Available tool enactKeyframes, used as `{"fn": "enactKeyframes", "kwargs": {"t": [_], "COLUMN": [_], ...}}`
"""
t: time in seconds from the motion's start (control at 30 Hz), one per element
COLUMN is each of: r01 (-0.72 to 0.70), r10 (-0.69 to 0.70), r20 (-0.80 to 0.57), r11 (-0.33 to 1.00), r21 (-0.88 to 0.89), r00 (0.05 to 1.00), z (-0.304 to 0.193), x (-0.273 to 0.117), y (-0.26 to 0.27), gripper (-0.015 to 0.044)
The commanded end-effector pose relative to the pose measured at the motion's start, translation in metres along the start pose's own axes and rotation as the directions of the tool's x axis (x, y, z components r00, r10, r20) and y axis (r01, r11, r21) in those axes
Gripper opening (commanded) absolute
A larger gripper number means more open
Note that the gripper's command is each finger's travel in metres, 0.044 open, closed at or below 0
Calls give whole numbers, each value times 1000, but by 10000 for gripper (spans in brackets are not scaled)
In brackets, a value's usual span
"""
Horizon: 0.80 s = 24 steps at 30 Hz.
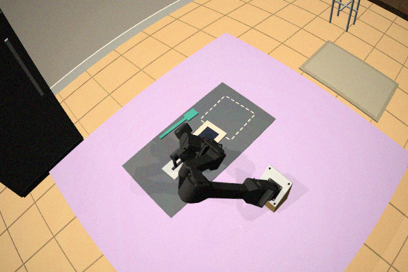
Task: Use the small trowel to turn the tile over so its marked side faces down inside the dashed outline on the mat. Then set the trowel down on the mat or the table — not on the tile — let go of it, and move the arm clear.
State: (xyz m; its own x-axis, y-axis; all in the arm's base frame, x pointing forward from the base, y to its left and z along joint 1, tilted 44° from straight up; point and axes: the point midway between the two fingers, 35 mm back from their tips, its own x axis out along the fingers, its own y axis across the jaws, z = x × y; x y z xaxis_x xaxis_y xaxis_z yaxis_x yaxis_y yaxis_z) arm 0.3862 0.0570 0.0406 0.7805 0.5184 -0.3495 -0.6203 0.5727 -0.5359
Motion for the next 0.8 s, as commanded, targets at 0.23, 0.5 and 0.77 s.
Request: {"fn": "enactKeyframes", "kwargs": {"t": [0.23, 0.5, 0.77], "r01": [9, 10, 9], "r10": [-9, -10, -10], "r20": [-14, -13, -38], "r11": [1000, 1000, 1000], "r21": [4, 3, -26], "r00": [1000, 1000, 999], "z": [-23, -32, -29], "x": [-3, -4, -7], "y": [-3, -3, -6], "gripper": [0, 0, 0]}}
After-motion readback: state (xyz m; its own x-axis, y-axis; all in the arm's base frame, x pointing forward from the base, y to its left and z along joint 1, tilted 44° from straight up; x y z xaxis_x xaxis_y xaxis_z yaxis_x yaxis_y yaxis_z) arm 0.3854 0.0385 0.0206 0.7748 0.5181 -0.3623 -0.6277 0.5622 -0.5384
